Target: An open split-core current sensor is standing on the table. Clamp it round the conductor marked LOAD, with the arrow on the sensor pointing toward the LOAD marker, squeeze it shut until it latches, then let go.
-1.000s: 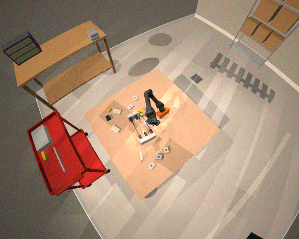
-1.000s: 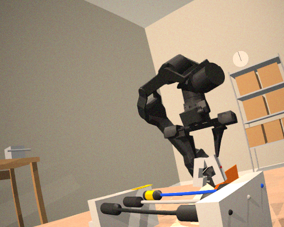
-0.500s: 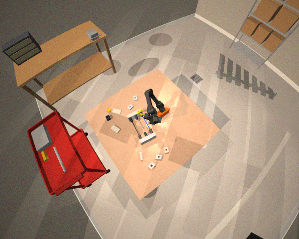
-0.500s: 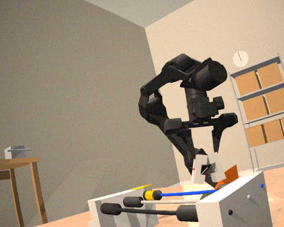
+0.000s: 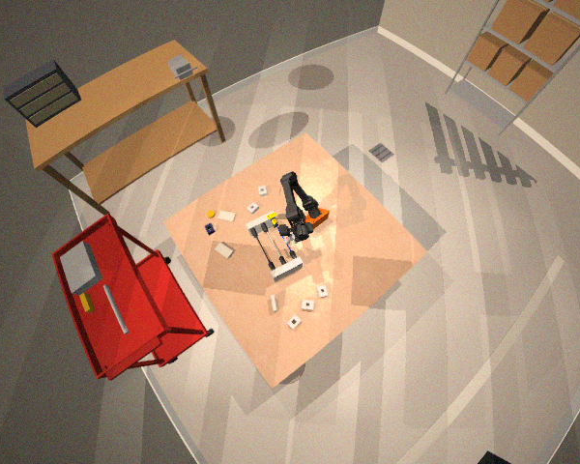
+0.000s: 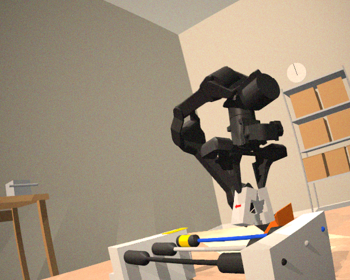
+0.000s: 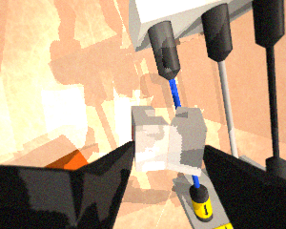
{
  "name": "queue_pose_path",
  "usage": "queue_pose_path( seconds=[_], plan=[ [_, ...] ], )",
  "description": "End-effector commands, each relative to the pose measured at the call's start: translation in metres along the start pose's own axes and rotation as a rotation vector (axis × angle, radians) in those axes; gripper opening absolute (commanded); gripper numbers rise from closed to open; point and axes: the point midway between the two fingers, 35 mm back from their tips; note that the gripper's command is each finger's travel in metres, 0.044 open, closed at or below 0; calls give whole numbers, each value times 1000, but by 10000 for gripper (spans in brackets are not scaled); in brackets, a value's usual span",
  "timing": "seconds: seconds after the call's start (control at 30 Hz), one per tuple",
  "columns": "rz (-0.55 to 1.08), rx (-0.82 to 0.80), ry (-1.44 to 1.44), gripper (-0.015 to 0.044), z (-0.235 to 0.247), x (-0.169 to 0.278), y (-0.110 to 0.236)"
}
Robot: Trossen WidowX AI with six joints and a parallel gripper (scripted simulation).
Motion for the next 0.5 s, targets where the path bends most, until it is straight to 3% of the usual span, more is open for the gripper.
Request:
queue_pose_path(
  seconds=[0.0, 0.23, 0.47],
  plan=[
    [-14, 17, 94, 0, -6, -2, -1],
    [-24, 48, 287, 0, -15, -7, -5],
    [-25, 51, 306, 0, -17, -8, -9]
  ],
)
Point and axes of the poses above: the point midway between the two fingers, 35 mm back from their tips, its own y axis back along the fingers, its own z axis across the jaws, x = y × z, and after that the axes turned 12 degrees about -y, right-handed
